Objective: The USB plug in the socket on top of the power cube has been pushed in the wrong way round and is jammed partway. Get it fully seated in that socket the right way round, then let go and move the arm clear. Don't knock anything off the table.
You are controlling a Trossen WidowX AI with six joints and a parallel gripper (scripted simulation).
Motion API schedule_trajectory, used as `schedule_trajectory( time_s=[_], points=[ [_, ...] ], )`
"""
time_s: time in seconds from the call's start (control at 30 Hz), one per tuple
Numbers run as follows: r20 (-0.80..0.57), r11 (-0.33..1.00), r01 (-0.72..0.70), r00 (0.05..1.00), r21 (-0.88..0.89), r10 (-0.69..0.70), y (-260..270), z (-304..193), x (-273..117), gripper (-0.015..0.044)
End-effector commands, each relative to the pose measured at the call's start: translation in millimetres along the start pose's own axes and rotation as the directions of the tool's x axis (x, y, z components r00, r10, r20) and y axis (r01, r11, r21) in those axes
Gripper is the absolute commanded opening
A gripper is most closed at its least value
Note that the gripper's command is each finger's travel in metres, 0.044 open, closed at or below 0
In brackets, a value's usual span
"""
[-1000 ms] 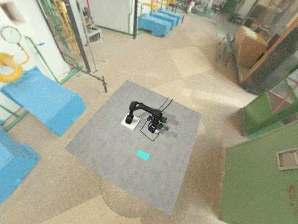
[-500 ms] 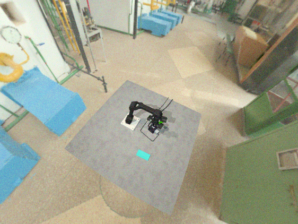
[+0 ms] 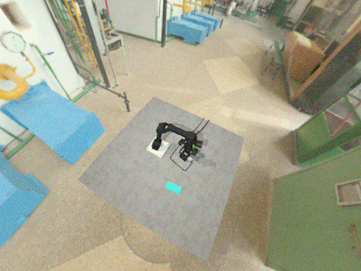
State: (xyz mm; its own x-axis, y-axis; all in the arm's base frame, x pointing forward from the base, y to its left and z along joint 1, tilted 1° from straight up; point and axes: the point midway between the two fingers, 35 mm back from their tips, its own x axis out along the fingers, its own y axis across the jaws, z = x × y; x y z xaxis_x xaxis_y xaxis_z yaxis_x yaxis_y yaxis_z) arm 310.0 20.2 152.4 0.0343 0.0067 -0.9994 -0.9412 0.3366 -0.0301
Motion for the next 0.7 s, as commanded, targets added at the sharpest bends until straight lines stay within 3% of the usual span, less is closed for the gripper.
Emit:
schedule_trajectory(
  time_s=[0.0,0.43,0.67],
  points=[
    [0.002,1.0,0.005,1.0,0.0,-0.005,-0.7,0.3,-4.6,0.0],
    [0.001,1.0,0.003,1.0,0.006,-0.003,-0.4,0.2,-9.2,0.0],
    [0.001,0.991,0.001,1.0,0.136,-0.001,-0.2,0.1,-7.9,0.0]
  ],
)
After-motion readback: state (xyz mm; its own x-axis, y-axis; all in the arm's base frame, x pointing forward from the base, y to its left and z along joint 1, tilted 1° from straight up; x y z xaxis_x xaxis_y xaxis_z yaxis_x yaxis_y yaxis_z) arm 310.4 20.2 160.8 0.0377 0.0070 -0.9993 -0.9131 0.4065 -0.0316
